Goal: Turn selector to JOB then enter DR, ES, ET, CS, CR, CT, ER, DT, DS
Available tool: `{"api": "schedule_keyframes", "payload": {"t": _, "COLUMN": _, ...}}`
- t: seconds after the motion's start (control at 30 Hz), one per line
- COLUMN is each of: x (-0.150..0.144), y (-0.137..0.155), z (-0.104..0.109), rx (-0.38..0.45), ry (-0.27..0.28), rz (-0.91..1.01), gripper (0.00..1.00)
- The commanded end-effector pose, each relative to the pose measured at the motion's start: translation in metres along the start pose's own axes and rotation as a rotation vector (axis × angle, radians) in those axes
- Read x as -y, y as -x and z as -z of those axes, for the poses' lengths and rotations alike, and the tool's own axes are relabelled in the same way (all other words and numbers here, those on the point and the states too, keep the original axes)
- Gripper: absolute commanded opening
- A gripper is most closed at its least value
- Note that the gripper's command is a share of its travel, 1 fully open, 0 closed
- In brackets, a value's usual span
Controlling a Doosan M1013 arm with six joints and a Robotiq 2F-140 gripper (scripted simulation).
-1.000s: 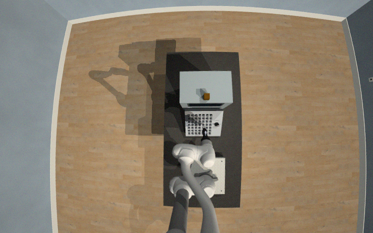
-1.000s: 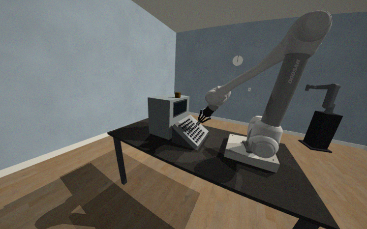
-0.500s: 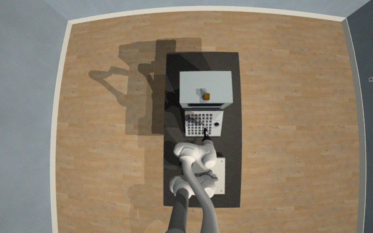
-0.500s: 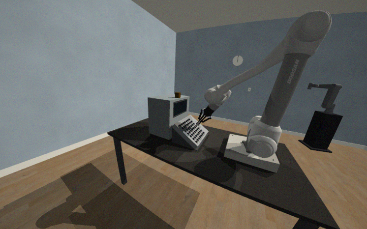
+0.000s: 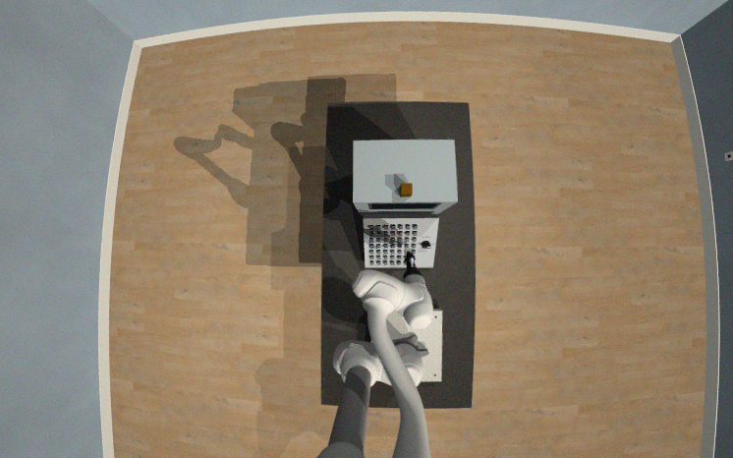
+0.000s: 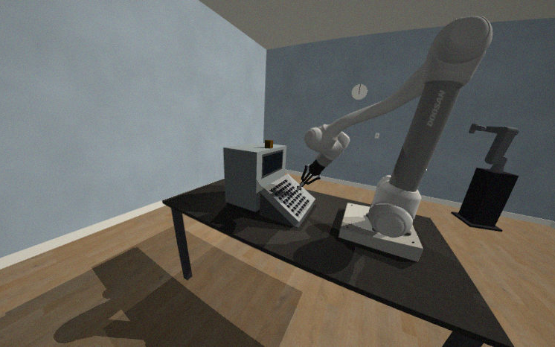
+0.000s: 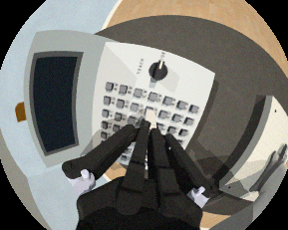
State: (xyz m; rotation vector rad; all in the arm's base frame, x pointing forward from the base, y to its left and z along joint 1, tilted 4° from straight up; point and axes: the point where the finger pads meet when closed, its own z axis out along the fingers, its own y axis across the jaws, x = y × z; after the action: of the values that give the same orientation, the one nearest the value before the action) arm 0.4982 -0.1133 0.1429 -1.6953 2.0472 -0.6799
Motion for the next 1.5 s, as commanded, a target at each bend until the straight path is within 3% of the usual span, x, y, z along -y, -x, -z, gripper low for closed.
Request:
{"api": "schedule_keyframes", "payload": {"t": 0.0, "x": 0.000, "y": -0.001, "z": -0.001, "rx": 0.000, "ry": 0.000, "rz": -0.001, "gripper": 0.00}}
{"api": "schedule_keyframes", "payload": {"t": 0.4, "x": 0.000, "y": -0.001, "z": -0.019, "rx": 0.000, "ry": 0.000, "rz": -0.001, "gripper": 0.00}}
{"api": "schedule_keyframes", "payload": {"t": 1.47, "x": 0.000, "y": -0.001, "z": -0.022, "rx": 0.000, "ry": 0.000, "rz": -0.001, "gripper": 0.00}}
